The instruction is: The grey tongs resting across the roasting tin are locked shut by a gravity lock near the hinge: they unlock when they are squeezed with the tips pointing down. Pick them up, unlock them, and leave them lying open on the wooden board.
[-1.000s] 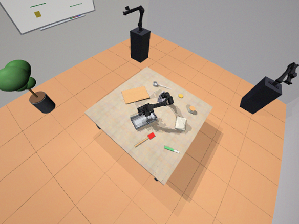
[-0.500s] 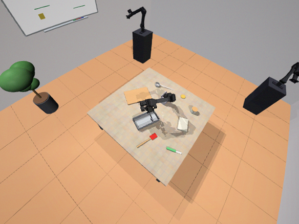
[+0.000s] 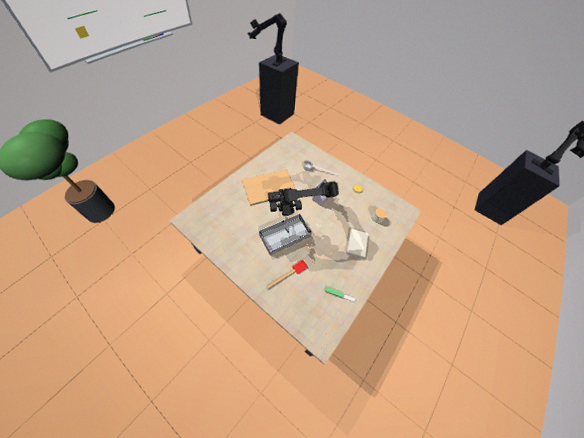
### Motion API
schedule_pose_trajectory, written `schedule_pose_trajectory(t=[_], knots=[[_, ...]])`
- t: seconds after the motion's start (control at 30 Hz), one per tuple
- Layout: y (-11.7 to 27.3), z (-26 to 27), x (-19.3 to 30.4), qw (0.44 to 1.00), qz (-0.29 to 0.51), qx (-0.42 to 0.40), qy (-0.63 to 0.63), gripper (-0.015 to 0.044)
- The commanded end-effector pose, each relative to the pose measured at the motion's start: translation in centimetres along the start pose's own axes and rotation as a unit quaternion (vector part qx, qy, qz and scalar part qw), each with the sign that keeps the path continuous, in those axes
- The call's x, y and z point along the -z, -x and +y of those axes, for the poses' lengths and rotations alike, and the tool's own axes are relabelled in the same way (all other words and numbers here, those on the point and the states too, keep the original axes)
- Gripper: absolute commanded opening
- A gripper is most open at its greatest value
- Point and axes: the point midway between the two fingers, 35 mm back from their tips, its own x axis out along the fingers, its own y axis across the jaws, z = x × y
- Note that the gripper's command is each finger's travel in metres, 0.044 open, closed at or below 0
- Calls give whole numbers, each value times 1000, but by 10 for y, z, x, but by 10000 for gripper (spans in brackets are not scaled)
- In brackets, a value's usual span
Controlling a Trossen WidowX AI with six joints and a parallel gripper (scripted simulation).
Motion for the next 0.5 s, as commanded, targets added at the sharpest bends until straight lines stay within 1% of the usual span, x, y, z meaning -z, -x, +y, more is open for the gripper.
schedule_pose_trajectory(t=[0.0, 0.47], knots=[[5, -18, 27, 998, 1, 7, -63, -150], [4, -61, 122, 961, -2, 6, -275, -150]])
